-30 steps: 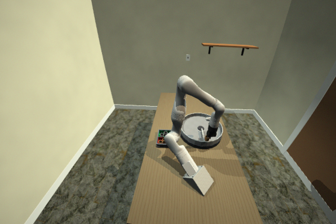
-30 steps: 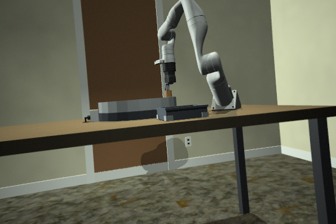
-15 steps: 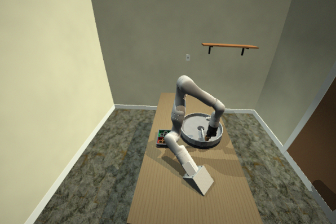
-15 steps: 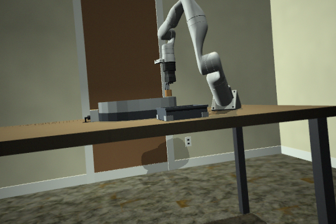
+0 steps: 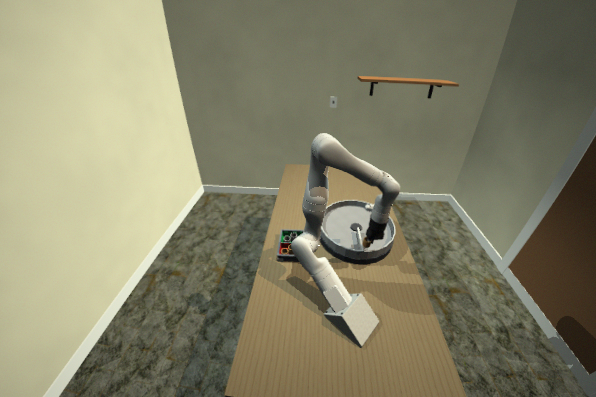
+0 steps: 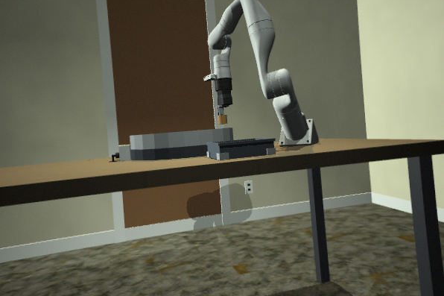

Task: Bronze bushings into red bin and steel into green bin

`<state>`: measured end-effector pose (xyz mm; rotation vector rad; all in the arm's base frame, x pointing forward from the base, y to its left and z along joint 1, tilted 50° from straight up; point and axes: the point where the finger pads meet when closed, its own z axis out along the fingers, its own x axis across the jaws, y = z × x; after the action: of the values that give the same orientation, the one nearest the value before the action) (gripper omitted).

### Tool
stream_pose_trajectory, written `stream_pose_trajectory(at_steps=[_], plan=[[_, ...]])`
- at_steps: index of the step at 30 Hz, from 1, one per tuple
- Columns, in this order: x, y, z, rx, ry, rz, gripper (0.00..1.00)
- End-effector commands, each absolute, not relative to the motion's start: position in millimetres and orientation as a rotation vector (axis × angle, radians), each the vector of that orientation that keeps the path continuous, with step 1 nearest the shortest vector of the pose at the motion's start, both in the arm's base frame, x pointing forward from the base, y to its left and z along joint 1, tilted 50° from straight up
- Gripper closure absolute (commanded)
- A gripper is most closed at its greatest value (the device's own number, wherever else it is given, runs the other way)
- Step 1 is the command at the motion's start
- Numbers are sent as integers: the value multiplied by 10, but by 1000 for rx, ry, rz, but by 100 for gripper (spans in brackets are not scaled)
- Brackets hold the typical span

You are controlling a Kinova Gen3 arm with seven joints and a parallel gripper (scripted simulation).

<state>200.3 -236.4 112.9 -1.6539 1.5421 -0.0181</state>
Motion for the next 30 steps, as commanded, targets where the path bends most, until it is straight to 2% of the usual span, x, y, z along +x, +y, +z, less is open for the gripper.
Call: stream_pose_trajectory(at_steps=[1,19,24,30], plan=[[1949,-2468,1170,-1655,1559,-33,100],[1827,-2590,1317,-1655,1560,-33,100],[1778,-2122,1663,-1786,1411,-124,100],[1768,-2029,1733,-1812,1380,-143,100]])
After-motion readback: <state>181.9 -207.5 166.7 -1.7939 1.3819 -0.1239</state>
